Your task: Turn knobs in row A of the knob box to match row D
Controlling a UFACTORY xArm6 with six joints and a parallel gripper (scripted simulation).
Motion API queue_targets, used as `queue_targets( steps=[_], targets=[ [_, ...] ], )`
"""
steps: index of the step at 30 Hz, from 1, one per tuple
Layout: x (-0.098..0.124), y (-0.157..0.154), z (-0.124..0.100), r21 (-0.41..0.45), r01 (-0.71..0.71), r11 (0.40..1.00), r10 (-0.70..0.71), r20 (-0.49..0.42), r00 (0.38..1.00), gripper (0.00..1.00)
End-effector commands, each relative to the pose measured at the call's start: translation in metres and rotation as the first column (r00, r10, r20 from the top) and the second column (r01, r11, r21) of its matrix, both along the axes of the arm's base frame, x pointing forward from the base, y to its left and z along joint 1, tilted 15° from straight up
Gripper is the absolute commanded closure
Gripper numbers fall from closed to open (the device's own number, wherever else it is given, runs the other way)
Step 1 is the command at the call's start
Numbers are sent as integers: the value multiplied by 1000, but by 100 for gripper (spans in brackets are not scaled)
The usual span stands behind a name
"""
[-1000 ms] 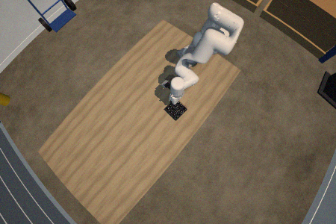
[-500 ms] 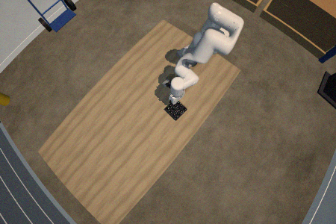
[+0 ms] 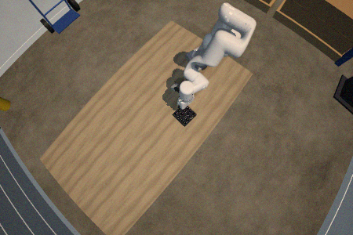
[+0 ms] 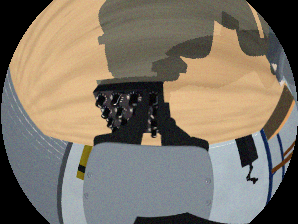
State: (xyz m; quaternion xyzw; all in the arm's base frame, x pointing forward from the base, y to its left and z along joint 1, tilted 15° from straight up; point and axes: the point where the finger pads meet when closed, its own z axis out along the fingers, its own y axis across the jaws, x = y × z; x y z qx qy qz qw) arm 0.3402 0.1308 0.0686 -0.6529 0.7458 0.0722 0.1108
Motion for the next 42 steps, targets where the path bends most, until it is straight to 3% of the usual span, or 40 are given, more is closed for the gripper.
queue_targets(
  steps=[1, 3, 4, 27, 42],
  targets=[
    [1, 0, 1, 1, 0, 1000, 0, 3, 1000, 92],
    [1, 0, 1, 1, 0, 1000, 0, 3, 1000, 92],
    [1, 0, 1, 1, 0, 1000, 0, 3, 1000, 81],
    [1, 0, 2, 1, 0, 1000, 0, 3, 1000, 81],
    [-1, -8, 31, 1, 0, 1000, 0, 3, 1000, 81]
  ],
)
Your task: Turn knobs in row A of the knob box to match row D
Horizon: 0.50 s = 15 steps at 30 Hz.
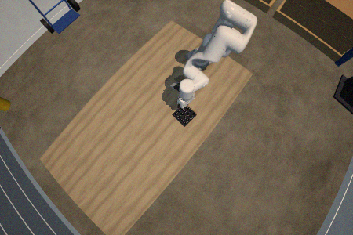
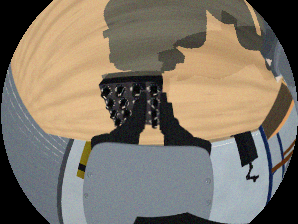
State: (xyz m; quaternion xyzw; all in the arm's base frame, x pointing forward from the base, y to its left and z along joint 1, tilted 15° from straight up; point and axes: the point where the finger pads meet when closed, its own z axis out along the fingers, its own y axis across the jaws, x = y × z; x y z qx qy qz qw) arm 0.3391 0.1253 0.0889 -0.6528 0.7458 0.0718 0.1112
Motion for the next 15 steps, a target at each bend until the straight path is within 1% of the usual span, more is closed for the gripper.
queue_targets(
  steps=[1, 5, 15],
  targets=[
    [0, -3, 12, 1, 0, 1000, 0, 2, 1000, 81],
    [0, -3, 15, 1, 0, 1000, 0, 2, 1000, 81],
    [0, -3, 16, 1, 0, 1000, 0, 2, 1000, 81]
  ],
)
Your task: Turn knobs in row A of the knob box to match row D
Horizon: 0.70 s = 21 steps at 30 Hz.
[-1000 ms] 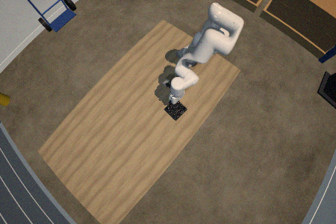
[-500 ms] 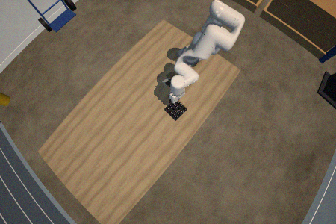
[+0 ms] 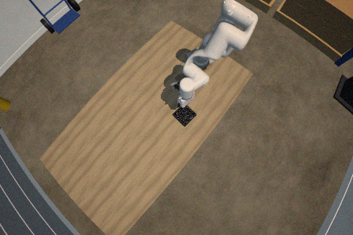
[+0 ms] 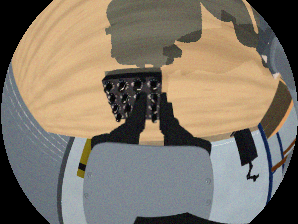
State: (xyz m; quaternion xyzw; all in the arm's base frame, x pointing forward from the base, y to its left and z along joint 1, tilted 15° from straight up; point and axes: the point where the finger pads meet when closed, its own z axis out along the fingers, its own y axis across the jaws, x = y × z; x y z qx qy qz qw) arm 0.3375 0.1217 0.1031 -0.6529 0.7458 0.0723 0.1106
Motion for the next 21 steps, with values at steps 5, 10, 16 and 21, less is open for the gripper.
queue_targets(
  steps=[5, 10, 16, 21],
  targets=[
    [1, 0, 1, 1, 0, 1000, 0, 4, 1000, 81],
    [1, 0, 1, 0, -10, 1000, 10, 6, 1000, 81],
    [1, 0, 2, -8, -95, 995, 95, 28, 995, 81],
    [1, 0, 3, -27, -251, 968, 252, 67, 965, 81]
  ],
)
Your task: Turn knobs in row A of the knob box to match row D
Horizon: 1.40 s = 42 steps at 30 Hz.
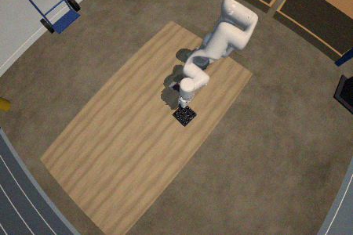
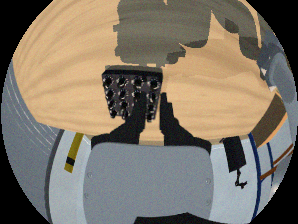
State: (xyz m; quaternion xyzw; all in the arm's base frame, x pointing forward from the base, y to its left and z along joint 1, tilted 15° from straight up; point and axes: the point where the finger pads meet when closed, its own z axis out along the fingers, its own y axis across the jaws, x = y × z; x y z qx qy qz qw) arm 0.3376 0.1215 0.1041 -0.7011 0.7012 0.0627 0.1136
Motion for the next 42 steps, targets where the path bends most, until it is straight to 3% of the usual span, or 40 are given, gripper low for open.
queue_targets(
  steps=[1, 5, 7, 20, 22, 23, 37, 39, 40, 42],
  targets=[
    [1, 0, 2, -8, -150, 989, 150, 42, 988, 81],
    [1, 0, 3, -15, -204, 979, 205, 55, 977, 81],
    [1, 0, 3, -30, -303, 953, 304, 79, 949, 81],
    [1, -1, 6, -96, -605, 790, 613, 147, 777, 81],
    [1, -1, 6, -96, -605, 790, 613, 147, 777, 81],
    [1, -1, 6, -112, -659, 744, 668, 158, 728, 81],
    [1, -1, 9, -207, -872, 442, 893, 192, 407, 81],
    [1, -1, 9, -207, -872, 442, 893, 192, 407, 81],
    [1, -1, 9, -229, -901, 369, 924, 194, 329, 81],
    [1, -1, 9, -240, -913, 330, 938, 195, 288, 81]
  ],
)
